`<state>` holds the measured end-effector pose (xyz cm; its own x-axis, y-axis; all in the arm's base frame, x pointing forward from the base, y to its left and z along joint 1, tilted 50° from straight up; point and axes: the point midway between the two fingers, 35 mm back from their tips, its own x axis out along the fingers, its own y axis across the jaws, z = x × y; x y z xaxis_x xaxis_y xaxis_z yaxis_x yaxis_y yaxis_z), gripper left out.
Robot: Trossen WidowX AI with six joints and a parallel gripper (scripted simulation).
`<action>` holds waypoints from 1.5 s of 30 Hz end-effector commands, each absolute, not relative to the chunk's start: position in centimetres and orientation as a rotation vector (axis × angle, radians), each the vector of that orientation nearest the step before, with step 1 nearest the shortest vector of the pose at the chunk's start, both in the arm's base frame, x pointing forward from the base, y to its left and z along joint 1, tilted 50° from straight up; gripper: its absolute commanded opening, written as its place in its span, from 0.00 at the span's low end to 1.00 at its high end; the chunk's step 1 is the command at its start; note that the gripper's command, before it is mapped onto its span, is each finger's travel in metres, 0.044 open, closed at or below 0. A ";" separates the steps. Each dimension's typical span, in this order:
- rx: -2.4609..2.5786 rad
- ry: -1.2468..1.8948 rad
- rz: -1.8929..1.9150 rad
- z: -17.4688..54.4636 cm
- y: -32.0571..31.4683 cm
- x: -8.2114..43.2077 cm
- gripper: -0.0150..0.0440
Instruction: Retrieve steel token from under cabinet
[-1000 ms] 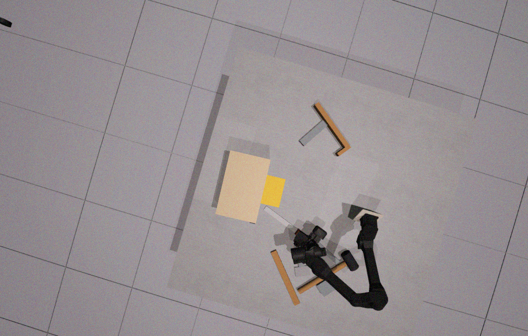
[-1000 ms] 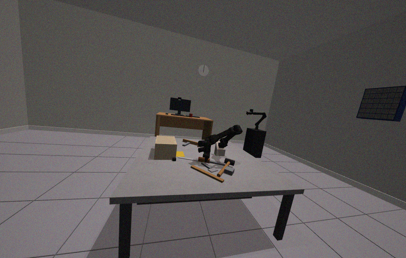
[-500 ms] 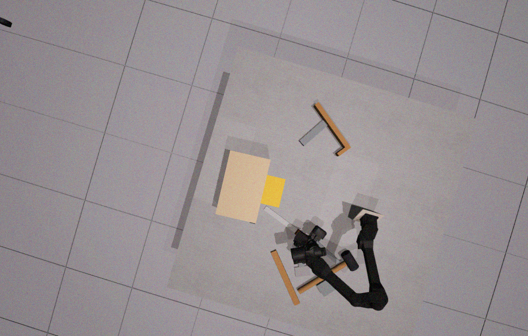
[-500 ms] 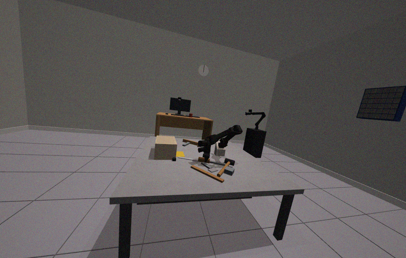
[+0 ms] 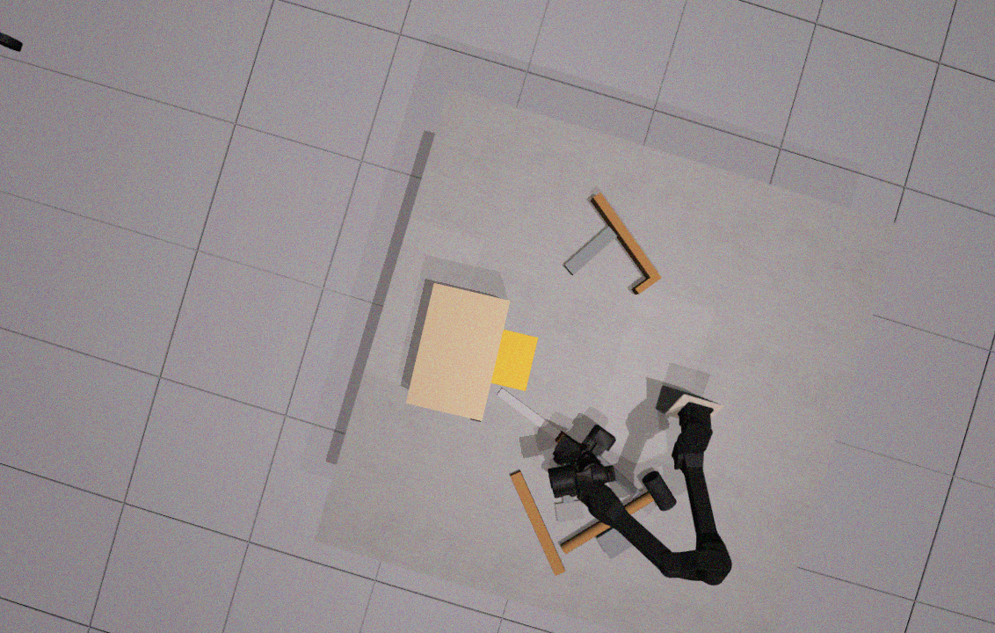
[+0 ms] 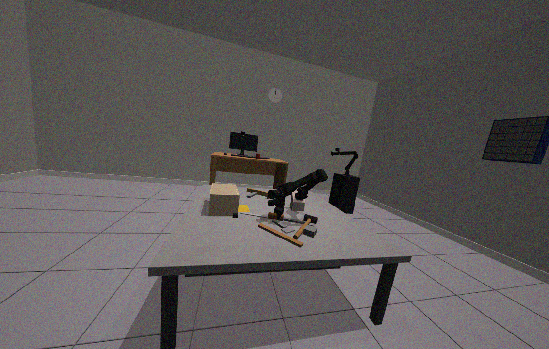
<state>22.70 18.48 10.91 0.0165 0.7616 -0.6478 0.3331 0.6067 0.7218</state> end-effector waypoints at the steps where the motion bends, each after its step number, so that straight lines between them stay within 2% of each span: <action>1: 0.941 1.577 0.426 10.9 18.4 22.7 0.52; 9: 0.941 1.577 0.426 10.9 18.4 22.7 0.43; 13: 0.941 1.577 0.426 10.9 18.4 22.7 0.25; 45: 0.904 1.559 0.464 10.2 17.8 25.8 0.25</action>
